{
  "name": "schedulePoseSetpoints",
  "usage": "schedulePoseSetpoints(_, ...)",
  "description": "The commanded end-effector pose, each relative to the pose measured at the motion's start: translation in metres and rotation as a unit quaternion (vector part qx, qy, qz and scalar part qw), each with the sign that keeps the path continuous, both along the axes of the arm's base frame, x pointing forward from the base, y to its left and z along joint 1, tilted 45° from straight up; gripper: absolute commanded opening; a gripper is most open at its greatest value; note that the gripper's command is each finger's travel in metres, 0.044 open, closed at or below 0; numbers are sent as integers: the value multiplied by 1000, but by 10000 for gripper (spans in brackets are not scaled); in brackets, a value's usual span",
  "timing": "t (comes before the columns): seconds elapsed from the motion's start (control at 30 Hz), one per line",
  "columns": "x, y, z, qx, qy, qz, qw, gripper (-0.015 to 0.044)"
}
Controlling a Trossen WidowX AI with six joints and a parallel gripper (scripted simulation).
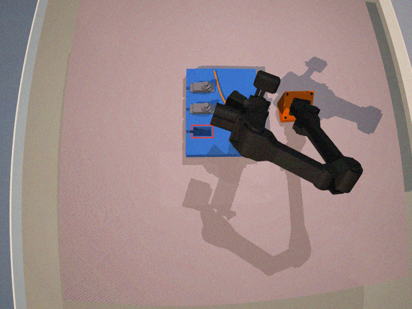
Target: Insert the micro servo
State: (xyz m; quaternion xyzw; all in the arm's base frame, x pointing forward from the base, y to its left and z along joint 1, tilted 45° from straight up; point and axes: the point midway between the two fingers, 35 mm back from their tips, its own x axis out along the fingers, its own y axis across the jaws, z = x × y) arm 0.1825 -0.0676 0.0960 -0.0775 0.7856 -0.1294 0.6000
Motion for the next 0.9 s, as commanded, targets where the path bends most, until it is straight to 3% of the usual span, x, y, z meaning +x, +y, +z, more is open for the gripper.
schedulePoseSetpoints(0.0,2,4,-5,36,4,-37,999,440)
schedulePoseSetpoints(0.5,19,24,-18,210,15,-189,959,440)
schedulePoseSetpoints(0.87,38,37,-16,324,24,-303,896,440)
